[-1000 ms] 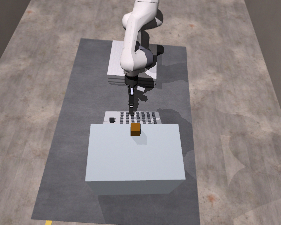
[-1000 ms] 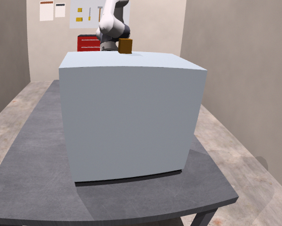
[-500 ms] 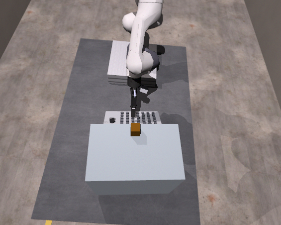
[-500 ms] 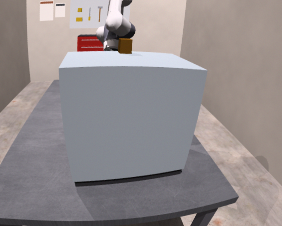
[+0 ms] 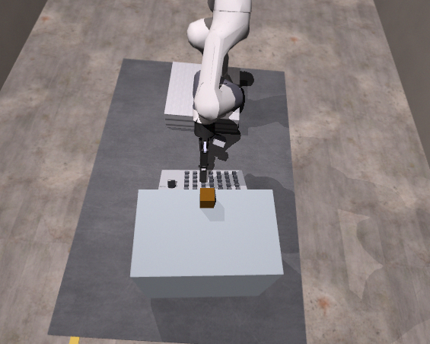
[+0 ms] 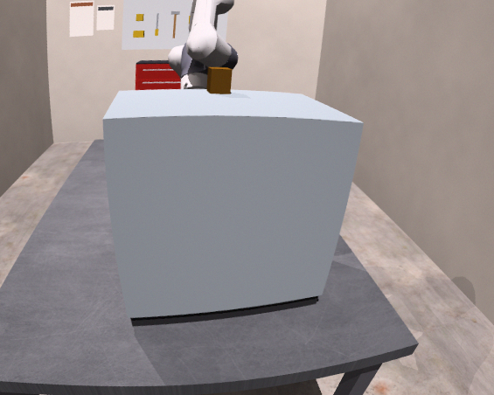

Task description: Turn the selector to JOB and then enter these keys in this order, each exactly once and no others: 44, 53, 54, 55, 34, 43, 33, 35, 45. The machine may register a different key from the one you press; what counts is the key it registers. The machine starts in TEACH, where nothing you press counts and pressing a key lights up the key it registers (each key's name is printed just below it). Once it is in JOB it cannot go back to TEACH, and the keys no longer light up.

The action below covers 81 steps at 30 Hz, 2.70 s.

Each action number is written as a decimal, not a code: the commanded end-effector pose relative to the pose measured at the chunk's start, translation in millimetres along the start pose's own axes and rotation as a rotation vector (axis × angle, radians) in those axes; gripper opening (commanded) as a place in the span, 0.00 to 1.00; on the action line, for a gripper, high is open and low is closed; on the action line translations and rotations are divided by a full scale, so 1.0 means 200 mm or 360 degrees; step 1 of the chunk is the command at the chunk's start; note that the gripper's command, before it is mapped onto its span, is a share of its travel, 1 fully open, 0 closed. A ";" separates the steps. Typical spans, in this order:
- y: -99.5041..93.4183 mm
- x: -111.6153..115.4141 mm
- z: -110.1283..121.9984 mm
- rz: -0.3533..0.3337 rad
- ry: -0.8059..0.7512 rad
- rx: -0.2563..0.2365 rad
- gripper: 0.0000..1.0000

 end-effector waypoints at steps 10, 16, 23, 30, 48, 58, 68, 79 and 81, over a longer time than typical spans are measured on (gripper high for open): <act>0.02 -0.01 0.01 0.0016 0.0040 -0.0003 0.10; 0.02 -0.01 0.01 0.0016 0.0040 -0.0003 0.10; 0.02 -0.01 0.01 0.0016 0.0040 -0.0003 0.10; 0.02 -0.01 0.01 0.0016 0.0040 -0.0003 0.10; 0.05 -0.01 0.01 0.0016 0.0040 -0.0003 0.10; 0.07 -0.01 0.01 0.0016 0.0040 -0.0003 0.10; 0.07 -0.01 0.01 0.0016 0.0040 -0.0003 0.10; 0.07 -0.01 0.01 0.0016 0.0040 -0.0003 0.10; 0.07 -0.01 0.01 0.0016 0.0040 -0.0003 0.10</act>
Point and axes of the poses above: the point where the finger pads meet when closed, its own y axis out along the fingers, its own z axis across the jaws, x = y × z, the point moved 4 cm from there along -y, back along the fingers, and after that the axes turned 15 degrees about y, right-handed, at the moved point
